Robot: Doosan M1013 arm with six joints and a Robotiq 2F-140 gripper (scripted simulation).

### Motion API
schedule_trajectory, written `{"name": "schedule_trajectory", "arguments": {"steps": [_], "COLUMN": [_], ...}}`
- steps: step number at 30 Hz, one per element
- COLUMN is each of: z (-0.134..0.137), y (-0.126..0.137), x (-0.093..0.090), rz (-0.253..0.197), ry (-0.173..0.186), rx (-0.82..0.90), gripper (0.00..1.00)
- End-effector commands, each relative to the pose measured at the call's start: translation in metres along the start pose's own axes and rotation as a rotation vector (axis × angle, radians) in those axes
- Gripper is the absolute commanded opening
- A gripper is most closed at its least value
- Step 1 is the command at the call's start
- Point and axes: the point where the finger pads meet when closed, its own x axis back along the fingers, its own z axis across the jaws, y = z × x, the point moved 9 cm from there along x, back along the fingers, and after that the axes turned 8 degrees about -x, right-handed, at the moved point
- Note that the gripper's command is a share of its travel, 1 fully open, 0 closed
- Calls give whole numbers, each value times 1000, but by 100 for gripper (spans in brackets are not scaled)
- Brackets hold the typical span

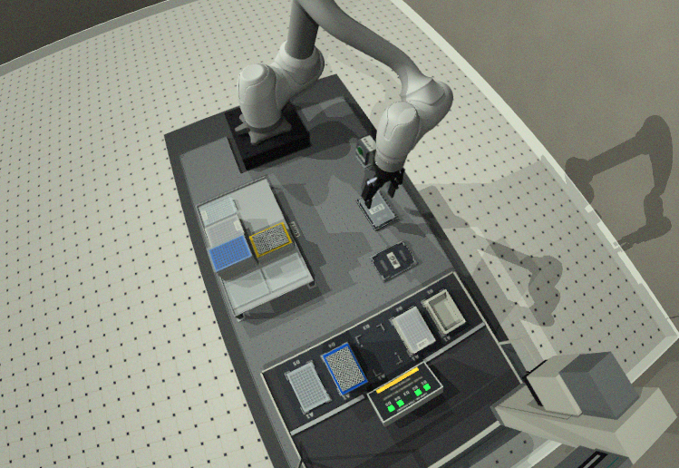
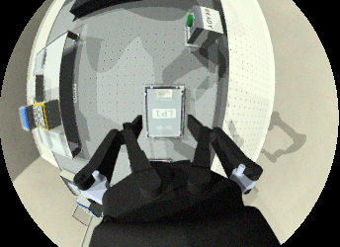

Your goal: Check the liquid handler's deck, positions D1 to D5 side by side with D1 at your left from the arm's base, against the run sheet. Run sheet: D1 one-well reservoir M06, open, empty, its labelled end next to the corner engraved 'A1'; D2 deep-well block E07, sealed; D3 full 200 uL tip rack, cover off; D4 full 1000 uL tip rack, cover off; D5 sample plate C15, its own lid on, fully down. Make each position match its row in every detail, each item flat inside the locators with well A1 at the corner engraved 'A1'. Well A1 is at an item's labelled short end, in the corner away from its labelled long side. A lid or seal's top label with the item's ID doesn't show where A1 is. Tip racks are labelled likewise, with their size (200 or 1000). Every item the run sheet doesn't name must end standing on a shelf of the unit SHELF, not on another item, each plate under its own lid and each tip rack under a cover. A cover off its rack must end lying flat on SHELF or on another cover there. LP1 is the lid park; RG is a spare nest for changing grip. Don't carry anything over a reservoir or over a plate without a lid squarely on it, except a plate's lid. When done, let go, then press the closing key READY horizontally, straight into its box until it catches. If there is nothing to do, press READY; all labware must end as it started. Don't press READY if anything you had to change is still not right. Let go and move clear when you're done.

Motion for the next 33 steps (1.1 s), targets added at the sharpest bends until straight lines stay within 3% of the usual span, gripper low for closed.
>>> {"name": "schedule_trajectory", "arguments": {"steps": [1,33], "z": [0,0], "y": [0,0], "x": [-3,-50], "rz": [-1,-1], "ry": [1,1], "rx": [0,0], "gripper": [66,66]}}
